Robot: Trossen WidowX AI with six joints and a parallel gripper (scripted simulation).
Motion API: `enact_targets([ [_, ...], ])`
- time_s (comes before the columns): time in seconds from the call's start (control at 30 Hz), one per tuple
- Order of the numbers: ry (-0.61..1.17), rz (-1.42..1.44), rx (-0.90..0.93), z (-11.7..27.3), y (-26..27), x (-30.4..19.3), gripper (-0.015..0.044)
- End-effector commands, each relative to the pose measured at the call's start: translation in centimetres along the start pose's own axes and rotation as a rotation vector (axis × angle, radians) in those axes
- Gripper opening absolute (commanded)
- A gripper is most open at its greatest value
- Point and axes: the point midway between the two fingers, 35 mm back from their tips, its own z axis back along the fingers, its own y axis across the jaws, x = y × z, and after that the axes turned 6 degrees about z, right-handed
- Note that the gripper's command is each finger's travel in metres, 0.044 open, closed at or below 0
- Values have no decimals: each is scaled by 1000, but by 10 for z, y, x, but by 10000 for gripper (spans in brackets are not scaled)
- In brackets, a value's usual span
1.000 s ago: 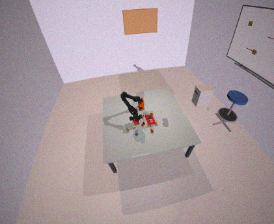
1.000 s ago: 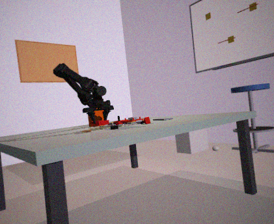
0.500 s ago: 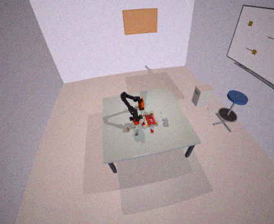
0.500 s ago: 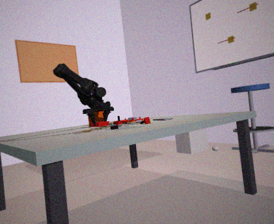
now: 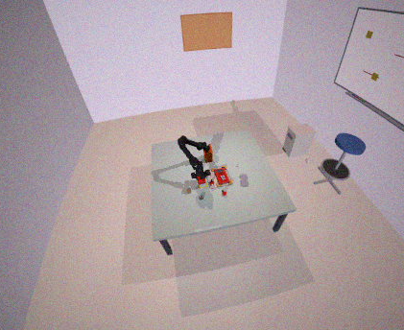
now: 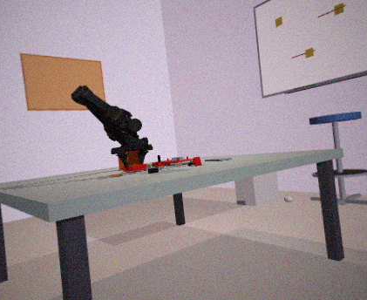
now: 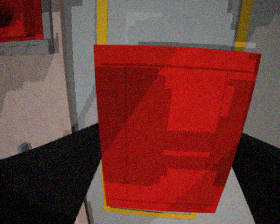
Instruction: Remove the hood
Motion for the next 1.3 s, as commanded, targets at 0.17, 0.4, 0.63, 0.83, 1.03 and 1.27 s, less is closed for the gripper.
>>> enact_targets([
  [0.17,2,8,6,-5,2,0,0],
  [0.4,0,0,0,-3,0,0,184],
  [0.63,0,0,0,-3,0,0,368],
  [0.83,1,0,2,9,0,1,440],
  [1.03,4,1,3,67,1,1,440],
  [1.27,4,1,3,69,1,1,440],
])
